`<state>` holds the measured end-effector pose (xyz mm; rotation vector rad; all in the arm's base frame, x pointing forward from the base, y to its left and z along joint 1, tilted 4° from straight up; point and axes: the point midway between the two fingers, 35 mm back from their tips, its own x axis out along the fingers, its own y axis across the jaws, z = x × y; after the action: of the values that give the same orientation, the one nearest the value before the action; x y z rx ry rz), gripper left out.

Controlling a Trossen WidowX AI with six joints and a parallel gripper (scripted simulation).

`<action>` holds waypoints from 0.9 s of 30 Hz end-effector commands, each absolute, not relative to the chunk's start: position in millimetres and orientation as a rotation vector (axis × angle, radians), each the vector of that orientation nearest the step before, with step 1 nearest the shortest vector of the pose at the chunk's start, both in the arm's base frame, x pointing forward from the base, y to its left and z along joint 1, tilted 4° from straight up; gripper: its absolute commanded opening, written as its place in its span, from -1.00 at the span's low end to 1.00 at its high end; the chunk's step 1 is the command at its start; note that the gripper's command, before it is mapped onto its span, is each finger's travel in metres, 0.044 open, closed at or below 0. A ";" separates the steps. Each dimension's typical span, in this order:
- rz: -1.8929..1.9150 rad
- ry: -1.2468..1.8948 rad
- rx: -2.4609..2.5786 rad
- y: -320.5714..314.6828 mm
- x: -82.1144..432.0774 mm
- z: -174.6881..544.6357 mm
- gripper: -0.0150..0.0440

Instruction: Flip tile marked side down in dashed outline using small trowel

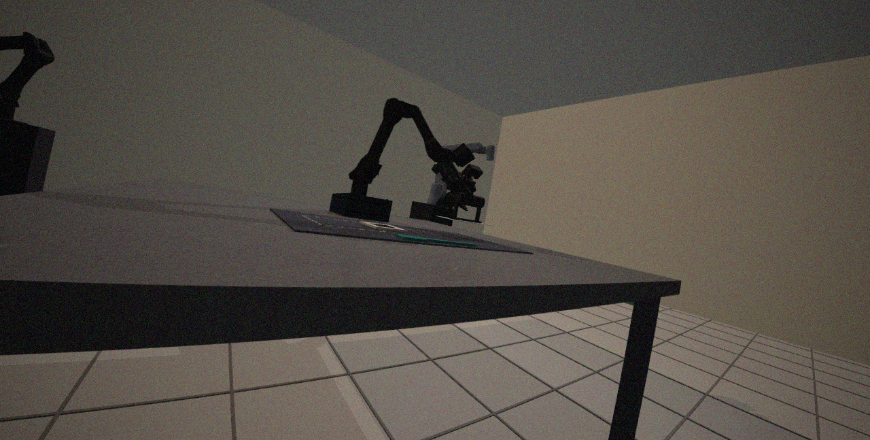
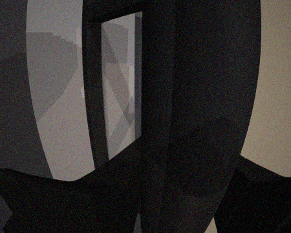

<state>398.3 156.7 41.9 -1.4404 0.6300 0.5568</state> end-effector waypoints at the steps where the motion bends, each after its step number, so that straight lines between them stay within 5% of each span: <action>1: 0.548 0.628 -1.428 140.2 400.6 44.0 -0.49; 27: 0.539 0.620 -1.365 31.2 380.9 34.8 -0.49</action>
<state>382.7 39.4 32.0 -1.3681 0.6364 0.5468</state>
